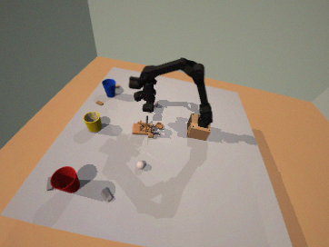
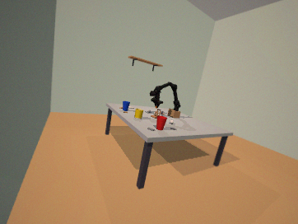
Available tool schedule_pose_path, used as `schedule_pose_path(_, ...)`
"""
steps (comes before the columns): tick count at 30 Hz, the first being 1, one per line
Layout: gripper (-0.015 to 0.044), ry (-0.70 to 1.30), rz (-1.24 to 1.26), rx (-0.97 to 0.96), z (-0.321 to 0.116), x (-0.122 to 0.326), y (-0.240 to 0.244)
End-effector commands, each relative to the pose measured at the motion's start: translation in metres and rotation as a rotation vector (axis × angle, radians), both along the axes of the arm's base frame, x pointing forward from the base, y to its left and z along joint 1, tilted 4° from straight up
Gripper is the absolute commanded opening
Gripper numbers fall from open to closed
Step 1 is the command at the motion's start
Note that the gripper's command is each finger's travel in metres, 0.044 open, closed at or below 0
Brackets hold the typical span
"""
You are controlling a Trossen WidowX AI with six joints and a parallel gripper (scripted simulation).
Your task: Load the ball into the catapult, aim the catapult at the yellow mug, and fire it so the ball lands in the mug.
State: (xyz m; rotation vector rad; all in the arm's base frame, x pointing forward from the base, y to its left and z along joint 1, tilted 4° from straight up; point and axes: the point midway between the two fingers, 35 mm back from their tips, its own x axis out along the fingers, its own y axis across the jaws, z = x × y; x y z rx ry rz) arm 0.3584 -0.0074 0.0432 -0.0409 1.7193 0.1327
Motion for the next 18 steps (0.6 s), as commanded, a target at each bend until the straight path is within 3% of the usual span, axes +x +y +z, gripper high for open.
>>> schedule_pose_path(1, 0.0000, 0.082, 0.036, -0.010, -0.008, -0.029, 0.027)
schedule_pose_path(9, 0.0000, 0.195, 0.103, -0.039, -0.016, -0.074, 0.060)
schedule_pose_path(18, 0.0000, 0.198, 0.105, -0.040, -0.027, -0.075, 0.061)
